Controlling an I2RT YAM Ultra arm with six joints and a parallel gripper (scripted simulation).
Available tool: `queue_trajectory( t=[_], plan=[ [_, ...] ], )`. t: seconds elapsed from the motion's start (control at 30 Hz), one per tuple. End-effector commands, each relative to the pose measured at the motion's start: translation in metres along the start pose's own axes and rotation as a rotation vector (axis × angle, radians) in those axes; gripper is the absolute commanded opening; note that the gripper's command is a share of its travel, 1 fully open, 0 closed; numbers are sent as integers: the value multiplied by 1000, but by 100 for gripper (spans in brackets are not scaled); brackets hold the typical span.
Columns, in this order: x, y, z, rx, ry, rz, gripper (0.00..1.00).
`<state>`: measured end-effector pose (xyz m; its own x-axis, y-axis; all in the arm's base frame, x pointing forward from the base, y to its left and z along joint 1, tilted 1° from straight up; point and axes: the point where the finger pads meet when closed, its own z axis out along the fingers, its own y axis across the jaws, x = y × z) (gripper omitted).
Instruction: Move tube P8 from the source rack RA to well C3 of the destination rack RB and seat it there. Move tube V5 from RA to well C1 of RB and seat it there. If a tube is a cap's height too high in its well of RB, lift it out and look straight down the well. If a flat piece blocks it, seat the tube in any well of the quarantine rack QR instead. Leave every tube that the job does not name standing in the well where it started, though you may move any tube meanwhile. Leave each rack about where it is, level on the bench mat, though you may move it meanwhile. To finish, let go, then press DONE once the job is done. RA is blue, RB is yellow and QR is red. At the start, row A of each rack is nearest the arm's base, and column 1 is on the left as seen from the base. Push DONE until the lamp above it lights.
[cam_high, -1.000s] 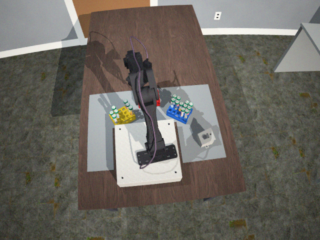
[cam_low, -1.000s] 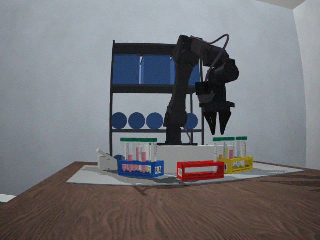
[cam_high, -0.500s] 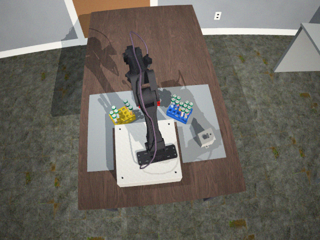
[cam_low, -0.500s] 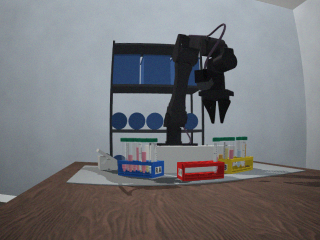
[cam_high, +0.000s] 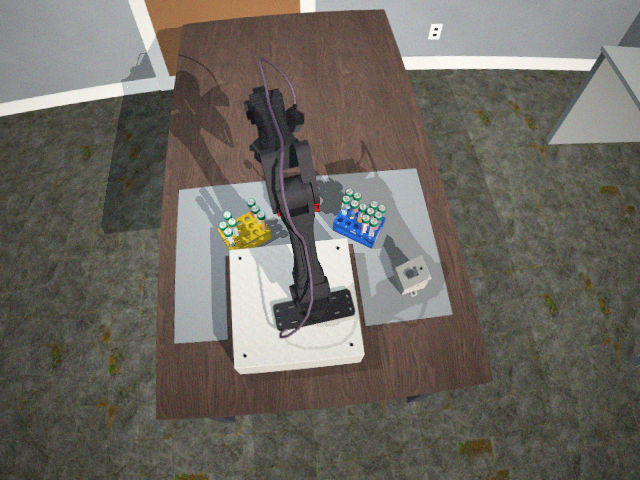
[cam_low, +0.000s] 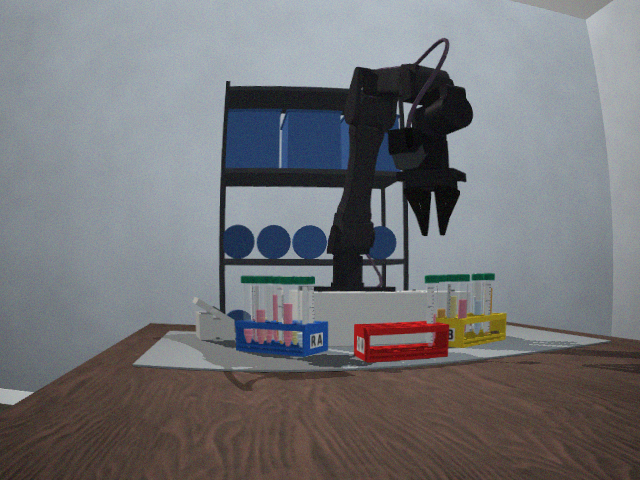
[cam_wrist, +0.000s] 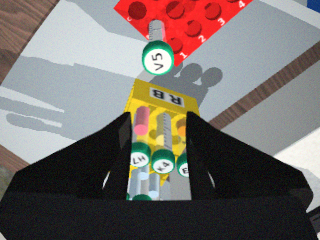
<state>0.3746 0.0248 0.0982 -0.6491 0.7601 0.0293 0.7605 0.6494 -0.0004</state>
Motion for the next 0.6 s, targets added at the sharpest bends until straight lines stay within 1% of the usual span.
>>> queue_trajectory(
  t=[0.0,0.03,0.07,0.1,0.17,0.57],
  plan=[
    [-6,3,-6,-2,-11,-1,30],
    [-3,3,-7,-13,-13,-1,30],
    [-4,-9,-8,-13,-20,50,30],
    [-3,-15,-8,-18,-23,83,30],
    [-3,-15,-8,-18,-23,83,30],
    [10,-94,-2,-17,-23,483,30]
  ],
)
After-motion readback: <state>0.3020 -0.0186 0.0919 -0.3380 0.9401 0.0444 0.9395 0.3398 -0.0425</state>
